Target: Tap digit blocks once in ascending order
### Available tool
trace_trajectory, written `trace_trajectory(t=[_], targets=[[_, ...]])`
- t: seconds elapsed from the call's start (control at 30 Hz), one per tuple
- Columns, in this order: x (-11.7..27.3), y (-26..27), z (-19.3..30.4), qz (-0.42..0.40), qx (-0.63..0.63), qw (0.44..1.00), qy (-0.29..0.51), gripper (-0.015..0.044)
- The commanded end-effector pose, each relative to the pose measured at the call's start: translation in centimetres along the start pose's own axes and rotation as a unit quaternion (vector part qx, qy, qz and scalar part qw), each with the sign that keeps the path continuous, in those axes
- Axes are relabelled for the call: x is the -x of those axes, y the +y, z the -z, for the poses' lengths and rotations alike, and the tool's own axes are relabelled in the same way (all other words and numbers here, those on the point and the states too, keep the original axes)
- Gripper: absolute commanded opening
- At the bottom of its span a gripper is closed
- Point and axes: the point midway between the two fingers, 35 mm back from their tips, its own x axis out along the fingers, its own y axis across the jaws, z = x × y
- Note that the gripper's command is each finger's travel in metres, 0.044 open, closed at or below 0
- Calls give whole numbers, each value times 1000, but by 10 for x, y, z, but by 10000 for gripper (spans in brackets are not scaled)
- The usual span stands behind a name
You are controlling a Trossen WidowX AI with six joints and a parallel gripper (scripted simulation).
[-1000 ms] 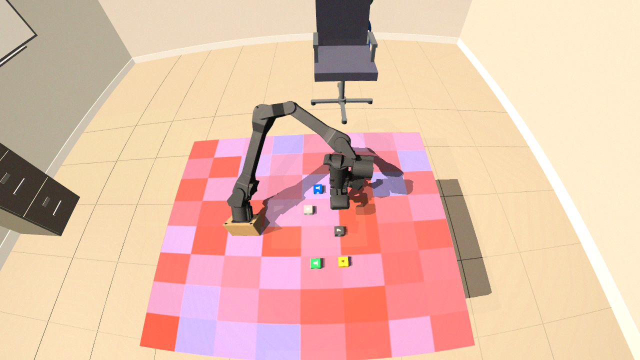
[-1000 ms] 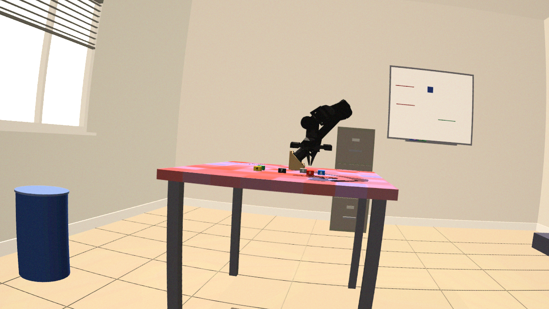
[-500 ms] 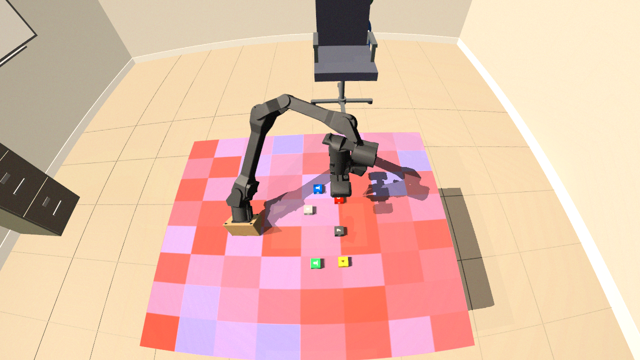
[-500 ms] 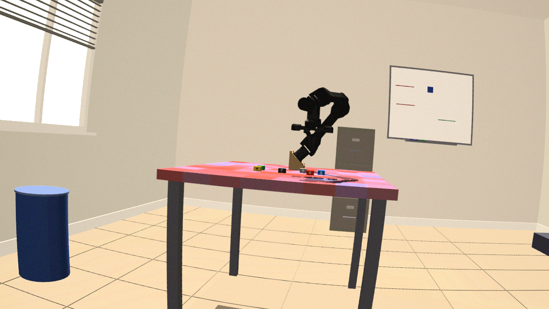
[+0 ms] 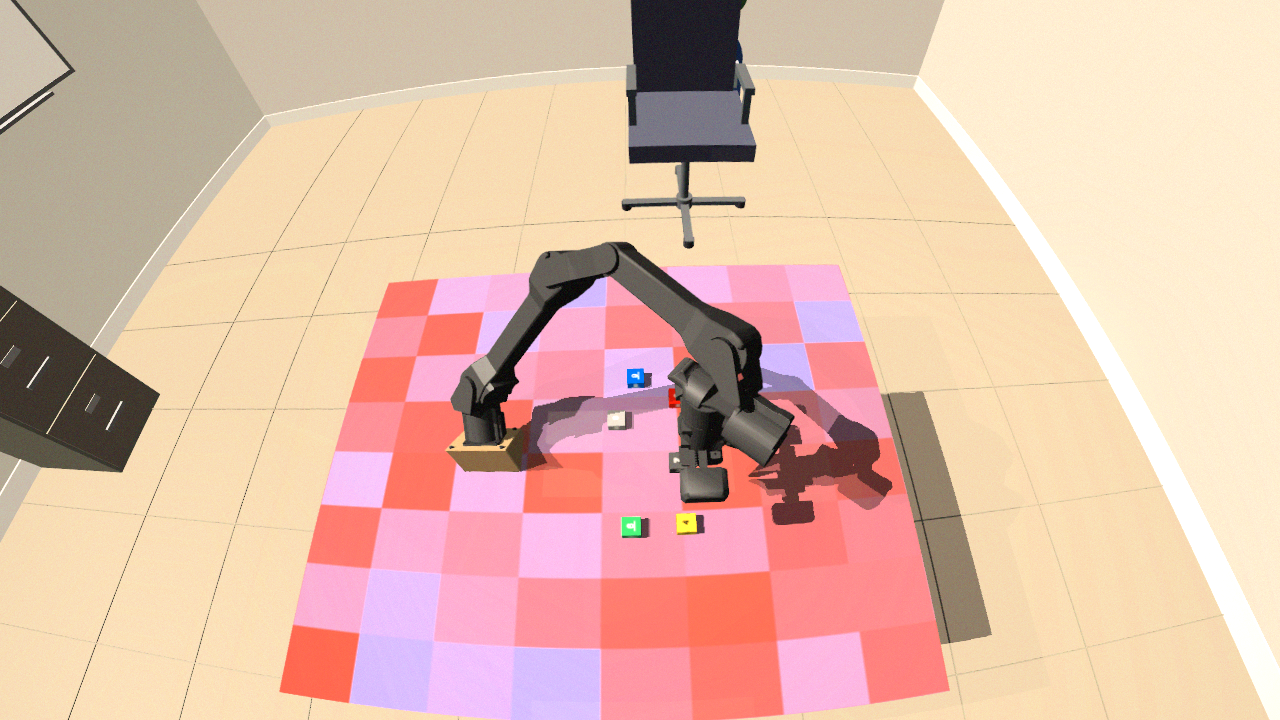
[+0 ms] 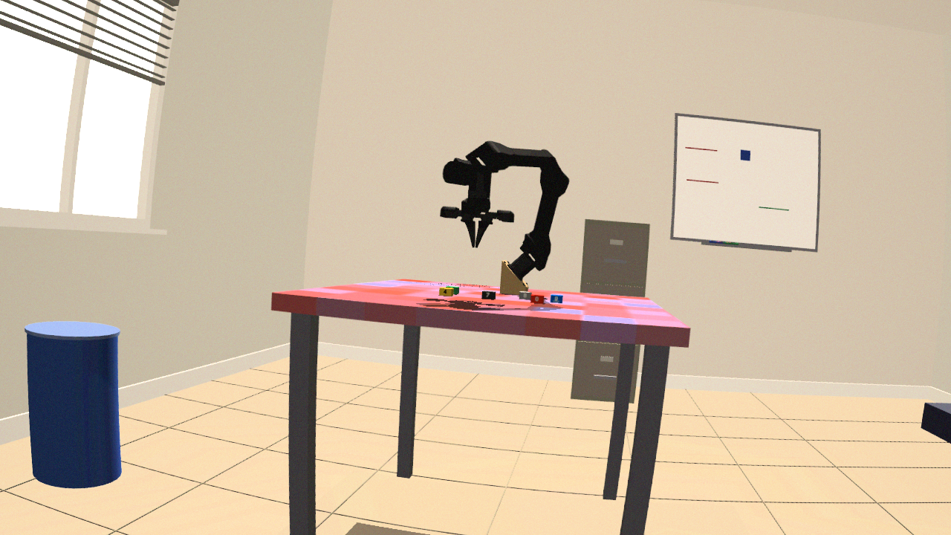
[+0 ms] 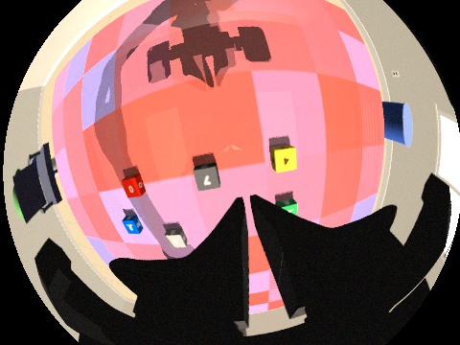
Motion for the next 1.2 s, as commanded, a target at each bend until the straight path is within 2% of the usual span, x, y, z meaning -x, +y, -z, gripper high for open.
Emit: trace_trajectory(t=[0.0,0.23,0.47,1.17], targets=[[-5,-58,11,-2,4,1000,2,20],[-7,-59,11,-2,4,1000,2,20],[-84,-58,11,-3,5,1000,1,20],[-109,-58,11,-4,5,1000,1,20]])
